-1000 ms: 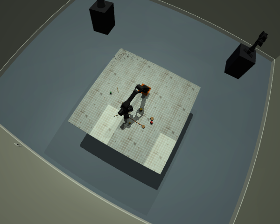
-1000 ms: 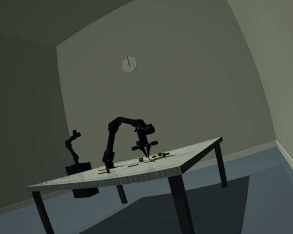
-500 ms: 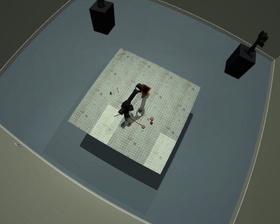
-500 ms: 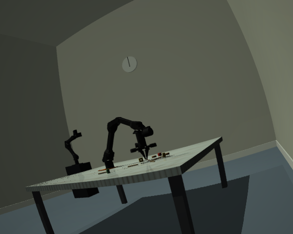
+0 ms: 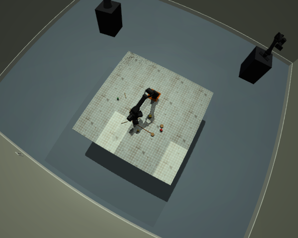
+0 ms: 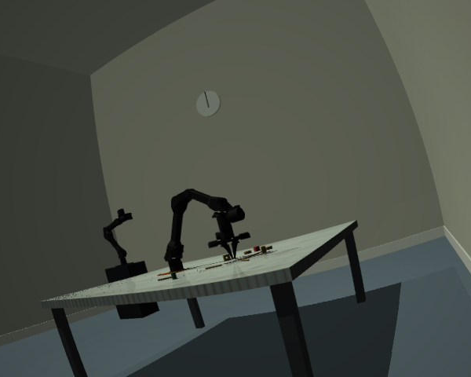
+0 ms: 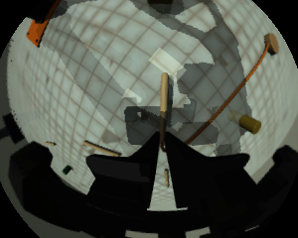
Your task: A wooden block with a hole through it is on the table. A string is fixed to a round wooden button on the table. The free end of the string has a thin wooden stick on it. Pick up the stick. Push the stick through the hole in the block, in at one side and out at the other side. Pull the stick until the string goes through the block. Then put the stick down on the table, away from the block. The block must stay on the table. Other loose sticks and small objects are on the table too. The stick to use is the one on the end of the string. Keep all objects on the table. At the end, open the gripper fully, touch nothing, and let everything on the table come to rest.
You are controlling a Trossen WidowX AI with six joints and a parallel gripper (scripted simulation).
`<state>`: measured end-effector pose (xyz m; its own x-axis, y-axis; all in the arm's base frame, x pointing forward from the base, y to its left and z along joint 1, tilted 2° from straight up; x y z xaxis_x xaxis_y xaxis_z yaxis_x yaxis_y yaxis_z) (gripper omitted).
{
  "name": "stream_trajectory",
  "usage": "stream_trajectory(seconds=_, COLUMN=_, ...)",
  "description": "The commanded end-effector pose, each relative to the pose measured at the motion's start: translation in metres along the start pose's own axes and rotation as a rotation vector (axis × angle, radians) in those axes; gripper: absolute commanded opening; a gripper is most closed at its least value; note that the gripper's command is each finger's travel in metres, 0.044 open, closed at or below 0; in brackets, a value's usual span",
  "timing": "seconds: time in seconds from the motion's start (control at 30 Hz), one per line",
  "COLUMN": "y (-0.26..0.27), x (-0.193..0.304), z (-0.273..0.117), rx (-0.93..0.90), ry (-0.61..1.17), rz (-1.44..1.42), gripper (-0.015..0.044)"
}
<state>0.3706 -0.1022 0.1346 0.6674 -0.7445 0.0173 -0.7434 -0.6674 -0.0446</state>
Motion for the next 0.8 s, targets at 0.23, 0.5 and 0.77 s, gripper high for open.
stream_trajectory(seconds=0.23, y=-0.004, x=-0.014, z=0.0, rx=-0.003, ry=0.0, rz=0.0, gripper=0.0)
stream_trajectory(seconds=0.5, y=-0.006, x=-0.025, z=-0.001, rx=-0.003, ry=0.0, rz=0.0, gripper=0.0)
stream_trajectory(seconds=0.77, y=-0.009, x=-0.035, z=-0.001, rx=-0.003, ry=-0.001, rz=0.0, gripper=0.0)
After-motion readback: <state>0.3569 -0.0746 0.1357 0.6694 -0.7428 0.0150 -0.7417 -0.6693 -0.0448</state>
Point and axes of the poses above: the point midway between the two fingers, 35 mm back from their tips, its own z axis out along the fingers, its own y axis across the jaws, x = y × z, the point moved 8 cm from there along -z, back along the fingers, and after that the axes turned 9 degrees about -z, right-handed, at the moved point
